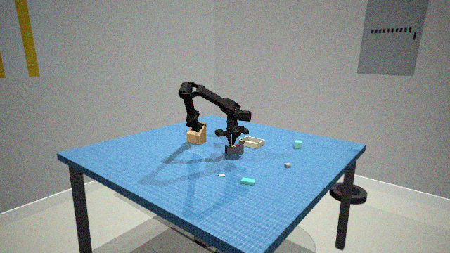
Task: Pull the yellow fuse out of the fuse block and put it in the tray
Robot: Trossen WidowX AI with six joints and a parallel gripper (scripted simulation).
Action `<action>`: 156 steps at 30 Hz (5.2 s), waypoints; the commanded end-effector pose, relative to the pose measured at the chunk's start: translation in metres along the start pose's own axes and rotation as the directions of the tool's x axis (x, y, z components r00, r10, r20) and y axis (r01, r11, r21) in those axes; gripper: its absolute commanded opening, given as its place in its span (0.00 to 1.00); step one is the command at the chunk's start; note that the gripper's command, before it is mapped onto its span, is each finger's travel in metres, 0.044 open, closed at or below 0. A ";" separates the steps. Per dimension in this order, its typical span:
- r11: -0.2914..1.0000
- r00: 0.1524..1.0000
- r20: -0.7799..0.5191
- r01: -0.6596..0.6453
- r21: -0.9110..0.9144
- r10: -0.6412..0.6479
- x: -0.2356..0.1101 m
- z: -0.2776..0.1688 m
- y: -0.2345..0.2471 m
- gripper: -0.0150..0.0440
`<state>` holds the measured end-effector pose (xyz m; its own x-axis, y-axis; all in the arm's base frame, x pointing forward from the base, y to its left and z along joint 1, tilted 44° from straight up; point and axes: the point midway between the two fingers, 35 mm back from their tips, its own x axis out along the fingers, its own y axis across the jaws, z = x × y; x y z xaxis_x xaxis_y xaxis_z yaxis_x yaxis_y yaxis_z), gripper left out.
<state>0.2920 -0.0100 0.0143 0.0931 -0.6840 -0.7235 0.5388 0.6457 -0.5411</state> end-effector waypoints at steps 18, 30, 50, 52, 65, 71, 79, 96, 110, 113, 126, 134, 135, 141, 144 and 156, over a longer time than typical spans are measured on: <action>1.000 1.000 0.001 -0.002 0.002 0.002 -0.011 0.000 0.001 0.25; 1.000 1.000 0.001 -0.002 0.002 0.002 -0.017 0.000 0.001 0.25; 1.000 1.000 0.002 -0.001 0.001 0.001 -0.027 0.000 0.001 0.25; 1.000 1.000 0.002 -0.001 0.001 0.001 -0.028 0.000 0.001 0.25; 1.000 1.000 0.003 -0.001 0.000 0.001 -0.034 0.000 0.000 0.25; 1.000 1.000 0.003 -0.001 0.000 0.001 -0.039 0.000 0.001 0.25; 1.000 1.000 0.002 -0.001 0.000 0.001 -0.052 0.000 0.001 0.25; 1.000 1.000 -0.002 -0.011 -0.001 0.011 -0.062 -0.012 0.043 0.25; 1.000 1.000 -0.005 -0.017 -0.001 0.017 -0.065 -0.047 0.111 0.25; 1.000 1.000 -0.005 -0.016 -0.001 0.016 -0.065 -0.057 0.124 0.25; 1.000 1.000 -0.001 -0.010 0.002 0.010 -0.060 -0.101 0.172 0.25; 1.000 1.000 -0.001 -0.010 0.002 0.010 -0.056 -0.101 0.172 0.25; 1.000 1.000 -0.001 -0.010 0.003 0.010 -0.054 -0.101 0.172 0.25; 1.000 1.000 -0.001 -0.010 0.003 0.010 -0.044 -0.101 0.172 0.25; 1.000 1.000 -0.001 -0.010 0.003 0.010 -0.039 -0.101 0.172 0.25; 1.000 1.000 0.000 -0.009 0.003 0.009 -0.020 -0.101 0.172 0.25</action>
<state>0.2978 0.1552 -0.1027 0.0979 -0.6738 -0.7324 0.5433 0.6528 -0.5279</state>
